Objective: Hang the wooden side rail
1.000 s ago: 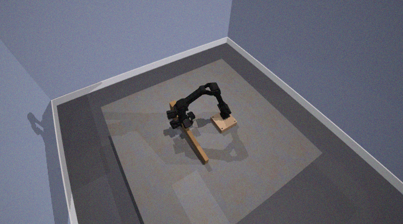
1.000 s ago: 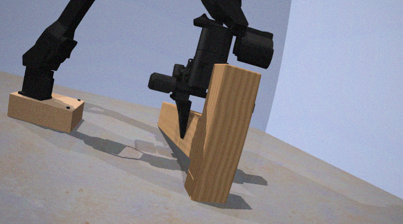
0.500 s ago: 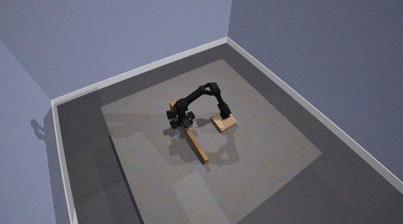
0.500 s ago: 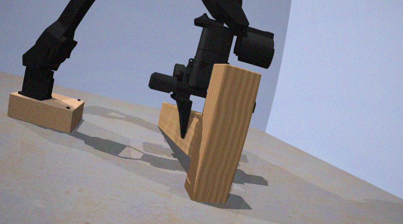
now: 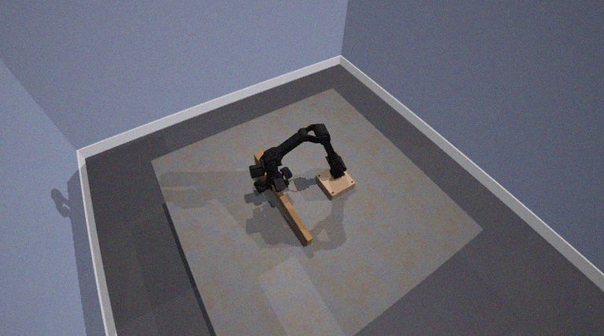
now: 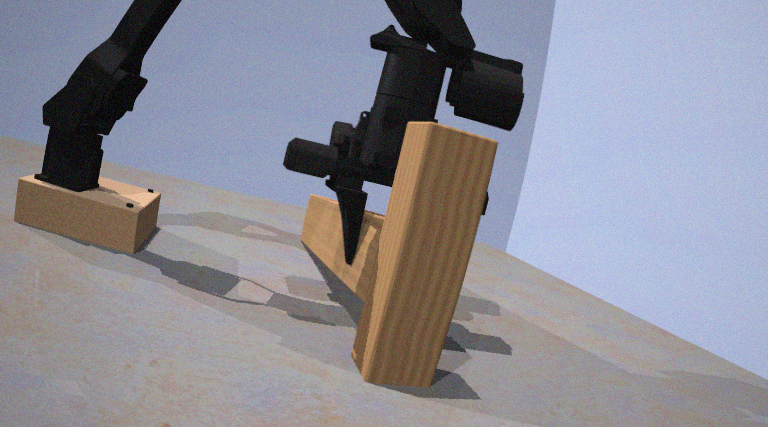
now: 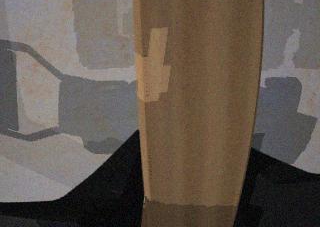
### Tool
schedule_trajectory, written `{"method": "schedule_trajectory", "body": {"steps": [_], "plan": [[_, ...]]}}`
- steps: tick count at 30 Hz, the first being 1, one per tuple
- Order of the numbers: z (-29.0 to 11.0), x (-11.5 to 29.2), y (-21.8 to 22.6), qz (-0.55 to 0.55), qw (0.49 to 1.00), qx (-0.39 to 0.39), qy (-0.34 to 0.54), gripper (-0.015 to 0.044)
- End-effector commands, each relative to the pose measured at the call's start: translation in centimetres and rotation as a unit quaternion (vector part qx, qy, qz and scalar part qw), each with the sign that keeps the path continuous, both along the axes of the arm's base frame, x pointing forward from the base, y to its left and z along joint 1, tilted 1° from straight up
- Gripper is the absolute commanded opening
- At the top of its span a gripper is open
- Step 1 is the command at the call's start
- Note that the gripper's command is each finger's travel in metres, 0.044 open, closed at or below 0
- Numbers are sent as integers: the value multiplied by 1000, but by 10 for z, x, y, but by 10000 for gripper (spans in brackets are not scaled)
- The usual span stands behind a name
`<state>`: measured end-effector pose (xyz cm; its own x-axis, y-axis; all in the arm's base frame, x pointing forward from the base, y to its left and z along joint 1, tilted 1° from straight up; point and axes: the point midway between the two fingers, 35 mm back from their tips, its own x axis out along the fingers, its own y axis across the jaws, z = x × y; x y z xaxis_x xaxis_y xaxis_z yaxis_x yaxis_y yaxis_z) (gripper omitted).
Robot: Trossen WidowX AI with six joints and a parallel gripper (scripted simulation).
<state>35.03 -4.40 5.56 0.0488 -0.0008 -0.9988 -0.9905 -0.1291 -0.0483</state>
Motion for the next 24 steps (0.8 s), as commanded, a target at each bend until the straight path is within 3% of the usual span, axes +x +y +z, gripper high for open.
{"method": "schedule_trajectory", "body": {"steps": [1, 24], "plan": [[0, 0, -2, 0, 1000, -1, -2, 0], [2, 1, -4, 0, 1000, -1, -2, 0]]}}
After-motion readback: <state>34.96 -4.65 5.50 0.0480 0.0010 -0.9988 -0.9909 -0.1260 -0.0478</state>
